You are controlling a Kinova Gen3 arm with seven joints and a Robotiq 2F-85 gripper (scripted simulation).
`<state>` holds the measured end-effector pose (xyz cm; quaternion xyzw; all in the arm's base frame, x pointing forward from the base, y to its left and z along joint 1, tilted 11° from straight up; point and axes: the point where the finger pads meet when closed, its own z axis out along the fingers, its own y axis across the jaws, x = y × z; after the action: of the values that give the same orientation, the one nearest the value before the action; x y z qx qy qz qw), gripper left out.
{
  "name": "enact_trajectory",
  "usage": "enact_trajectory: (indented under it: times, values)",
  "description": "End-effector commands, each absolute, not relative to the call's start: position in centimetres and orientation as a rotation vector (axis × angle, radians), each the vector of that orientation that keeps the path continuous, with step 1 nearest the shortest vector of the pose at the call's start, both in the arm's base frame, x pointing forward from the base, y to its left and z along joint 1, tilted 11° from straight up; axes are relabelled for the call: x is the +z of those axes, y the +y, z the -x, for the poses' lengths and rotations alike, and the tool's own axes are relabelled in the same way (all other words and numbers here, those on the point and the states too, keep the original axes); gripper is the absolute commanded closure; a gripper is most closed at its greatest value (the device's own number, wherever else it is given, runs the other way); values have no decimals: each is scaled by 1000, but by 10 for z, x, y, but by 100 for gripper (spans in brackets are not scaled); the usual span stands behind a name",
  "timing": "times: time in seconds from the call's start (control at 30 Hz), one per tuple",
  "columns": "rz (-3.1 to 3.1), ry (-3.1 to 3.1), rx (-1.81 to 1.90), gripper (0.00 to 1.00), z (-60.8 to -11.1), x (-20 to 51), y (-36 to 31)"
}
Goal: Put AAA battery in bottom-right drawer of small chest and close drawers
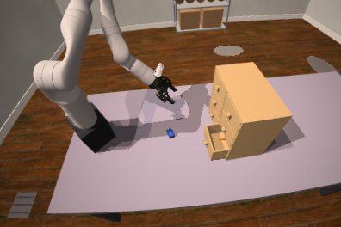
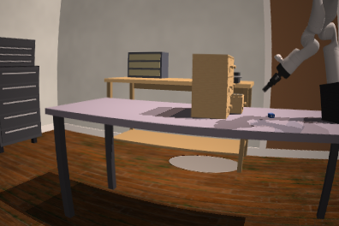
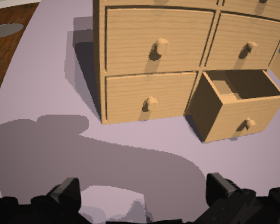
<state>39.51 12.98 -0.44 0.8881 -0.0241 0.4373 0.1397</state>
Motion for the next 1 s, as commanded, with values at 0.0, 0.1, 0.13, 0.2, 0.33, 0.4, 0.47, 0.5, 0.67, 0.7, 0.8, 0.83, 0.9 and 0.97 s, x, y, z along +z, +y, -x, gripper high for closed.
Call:
enact_trajectory:
  times: [0.0,0.1,0.13,0.2,0.33,0.4,0.47,0.5,0.67,0.7,0.8,0.83,0.9,0.97]
  values:
    - [-2523,-10,1303,0,-393,-12,121]
    - [-2512,14,1378,0,-394,-14,124]
    - [-2510,23,1401,0,-394,-15,126]
    - [-2508,40,1444,0,-393,-16,128]
    - [-2507,57,1483,0,-393,-17,131]
    - [-2508,74,1518,0,-391,-18,133]
    - [-2510,90,1550,0,-390,-19,136]
    - [-2512,97,1564,0,-389,-20,137]
    - [-2522,131,1620,0,-385,-22,142]
    - [-2524,136,1629,0,-384,-22,143]
    - [-2528,146,1644,0,-383,-23,145]
    - [-2528,146,1644,0,-383,-23,145]
    - [-2531,155,1655,0,-381,-24,146]
    - [-2535,161,1665,0,-380,-24,148]
